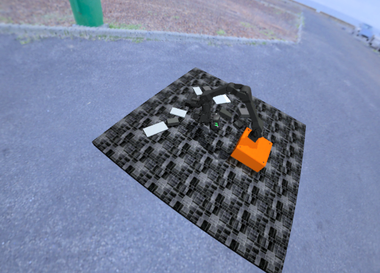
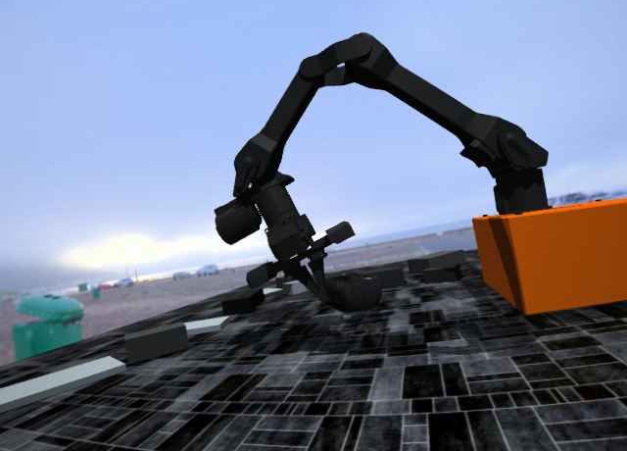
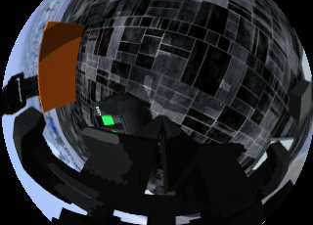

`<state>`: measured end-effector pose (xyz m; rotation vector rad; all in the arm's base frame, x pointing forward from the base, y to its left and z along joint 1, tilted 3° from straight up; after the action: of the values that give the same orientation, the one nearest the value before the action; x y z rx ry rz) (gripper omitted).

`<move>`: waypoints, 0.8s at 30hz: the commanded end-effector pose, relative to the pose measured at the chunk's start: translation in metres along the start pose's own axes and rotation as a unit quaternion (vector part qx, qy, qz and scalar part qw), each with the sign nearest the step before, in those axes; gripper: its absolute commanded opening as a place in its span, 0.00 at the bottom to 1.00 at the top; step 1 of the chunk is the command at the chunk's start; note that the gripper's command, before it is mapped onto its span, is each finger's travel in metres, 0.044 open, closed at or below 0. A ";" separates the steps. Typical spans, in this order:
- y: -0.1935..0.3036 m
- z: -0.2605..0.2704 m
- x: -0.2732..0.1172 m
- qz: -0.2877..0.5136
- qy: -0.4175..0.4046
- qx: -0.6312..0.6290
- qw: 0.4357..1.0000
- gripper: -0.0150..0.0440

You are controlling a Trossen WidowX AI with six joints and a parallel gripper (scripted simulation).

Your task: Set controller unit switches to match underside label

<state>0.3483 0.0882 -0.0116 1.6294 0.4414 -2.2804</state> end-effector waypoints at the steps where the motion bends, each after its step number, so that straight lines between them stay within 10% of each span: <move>1: 0.002 -0.017 -0.034 0.002 0.007 0.000 1.000 0.25; 24: -0.016 0.022 -0.030 0.052 -0.003 -0.167 0.985 0.25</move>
<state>0.3348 0.0968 0.0225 1.4497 0.6693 -2.0343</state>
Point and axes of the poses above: the point midway between the two fingers, 35 mm back from their tips, its own x axis out along the fingers, its own z axis across the jaws, y = z × x, the point moved 5 cm from there along -x, back along the fingers, and after that the axes turned 8 degrees about -x, right-handed, at the moved point
